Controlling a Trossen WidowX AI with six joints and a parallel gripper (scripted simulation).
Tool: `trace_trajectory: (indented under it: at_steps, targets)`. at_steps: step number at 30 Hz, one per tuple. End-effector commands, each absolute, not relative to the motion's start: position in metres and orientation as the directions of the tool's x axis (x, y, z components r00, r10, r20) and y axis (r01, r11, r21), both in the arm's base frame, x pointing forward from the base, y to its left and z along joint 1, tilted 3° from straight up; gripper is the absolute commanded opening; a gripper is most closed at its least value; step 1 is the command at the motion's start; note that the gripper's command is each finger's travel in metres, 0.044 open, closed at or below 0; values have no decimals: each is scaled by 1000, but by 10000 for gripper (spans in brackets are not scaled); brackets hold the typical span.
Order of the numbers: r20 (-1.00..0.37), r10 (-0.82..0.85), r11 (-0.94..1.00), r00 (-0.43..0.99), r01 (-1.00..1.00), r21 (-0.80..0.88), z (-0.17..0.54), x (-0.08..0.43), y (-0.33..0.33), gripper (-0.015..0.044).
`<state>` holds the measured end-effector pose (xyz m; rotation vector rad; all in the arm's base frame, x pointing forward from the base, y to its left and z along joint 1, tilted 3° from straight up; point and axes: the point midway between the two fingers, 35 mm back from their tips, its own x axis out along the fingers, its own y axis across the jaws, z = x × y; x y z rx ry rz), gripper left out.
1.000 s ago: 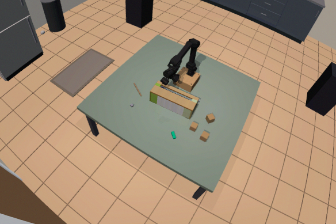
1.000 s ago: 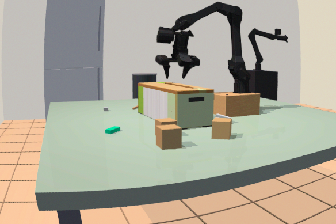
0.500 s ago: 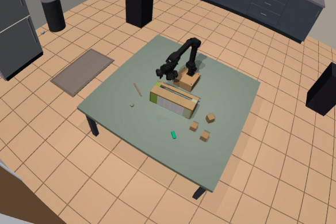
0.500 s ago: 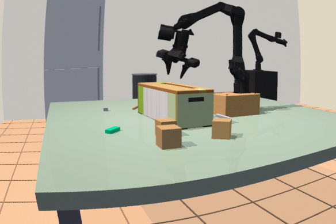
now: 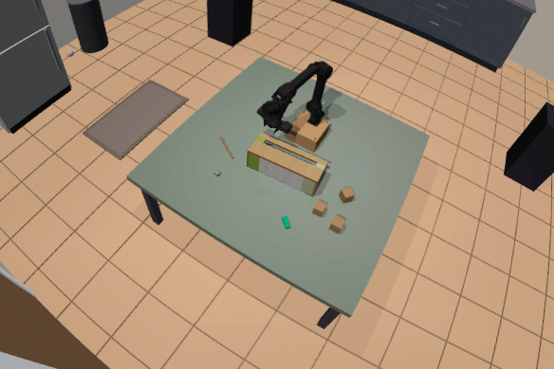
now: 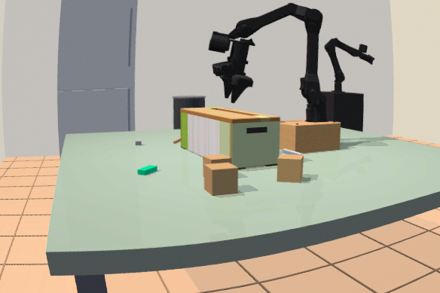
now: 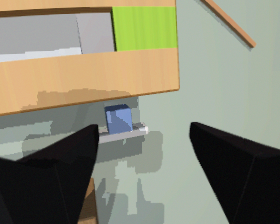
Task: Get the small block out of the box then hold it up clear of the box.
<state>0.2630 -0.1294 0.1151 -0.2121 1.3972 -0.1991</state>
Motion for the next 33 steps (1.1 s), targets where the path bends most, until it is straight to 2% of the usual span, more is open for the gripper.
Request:
trace_trajectory:
  at_steps: [1,9,16,24,33]
  targets:
    - [-957,-164,613,239,785,91,113,251,-132,285]
    - [-952,-125,243,279,939,243,114,247,-133,285]
    - [-945,-97,-118,311,940,321,115,245,-134,285]
    - [-934,-66,-512,352,791,334,117,242,-135,285]
    - [-917,-37,-846,396,477,240,119,240,-136,285]
